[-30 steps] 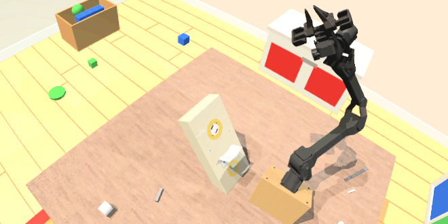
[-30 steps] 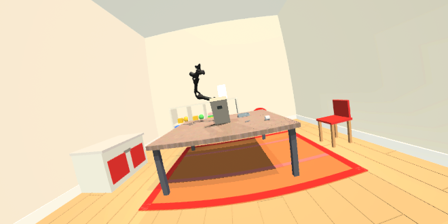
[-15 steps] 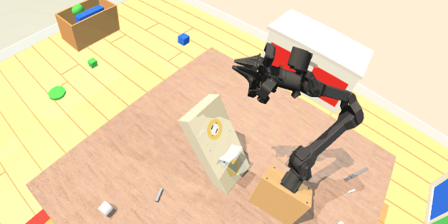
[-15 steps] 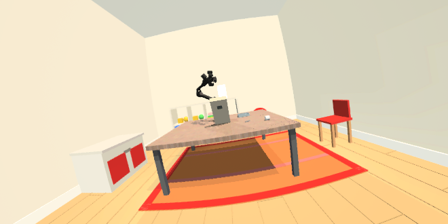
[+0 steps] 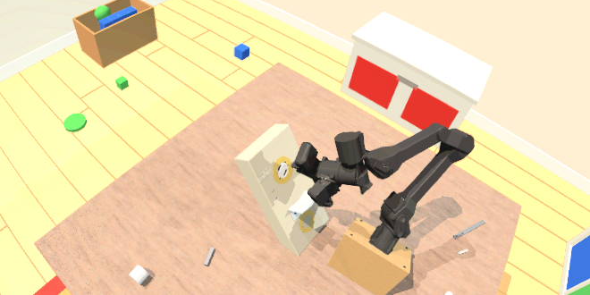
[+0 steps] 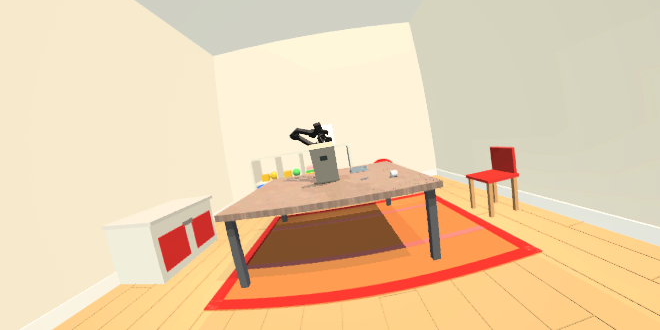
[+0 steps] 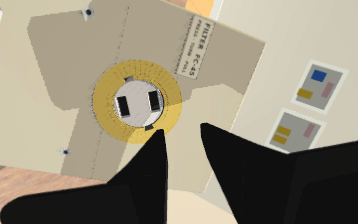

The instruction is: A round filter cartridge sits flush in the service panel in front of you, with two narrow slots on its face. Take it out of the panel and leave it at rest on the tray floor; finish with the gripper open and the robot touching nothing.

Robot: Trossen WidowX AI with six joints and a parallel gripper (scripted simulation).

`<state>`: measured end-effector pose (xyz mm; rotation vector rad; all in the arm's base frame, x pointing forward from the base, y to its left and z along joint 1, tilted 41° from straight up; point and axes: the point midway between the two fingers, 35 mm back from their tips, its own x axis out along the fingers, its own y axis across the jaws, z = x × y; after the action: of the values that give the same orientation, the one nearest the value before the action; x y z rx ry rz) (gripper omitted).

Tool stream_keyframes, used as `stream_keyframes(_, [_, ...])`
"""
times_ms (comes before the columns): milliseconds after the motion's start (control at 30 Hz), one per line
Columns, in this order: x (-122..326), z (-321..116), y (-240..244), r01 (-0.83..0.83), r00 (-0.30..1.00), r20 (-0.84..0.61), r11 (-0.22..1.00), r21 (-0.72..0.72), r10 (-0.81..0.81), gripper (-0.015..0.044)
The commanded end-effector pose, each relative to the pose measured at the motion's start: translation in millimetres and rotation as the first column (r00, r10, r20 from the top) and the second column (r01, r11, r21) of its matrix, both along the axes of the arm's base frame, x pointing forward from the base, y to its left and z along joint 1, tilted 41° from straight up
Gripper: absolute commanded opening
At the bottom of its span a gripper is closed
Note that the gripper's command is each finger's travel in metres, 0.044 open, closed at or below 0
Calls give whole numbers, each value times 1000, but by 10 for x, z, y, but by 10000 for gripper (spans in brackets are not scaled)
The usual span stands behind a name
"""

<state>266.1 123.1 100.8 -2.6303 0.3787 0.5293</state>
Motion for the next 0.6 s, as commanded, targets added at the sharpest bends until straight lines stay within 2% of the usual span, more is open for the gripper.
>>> stream_keyframes(0, [-75, -139, -203, 66, 998, 8, 996, -59, -66, 111])
stream_keyframes(567, [72, -210, -226, 68, 998, 3, 996, -57, -68, 111])
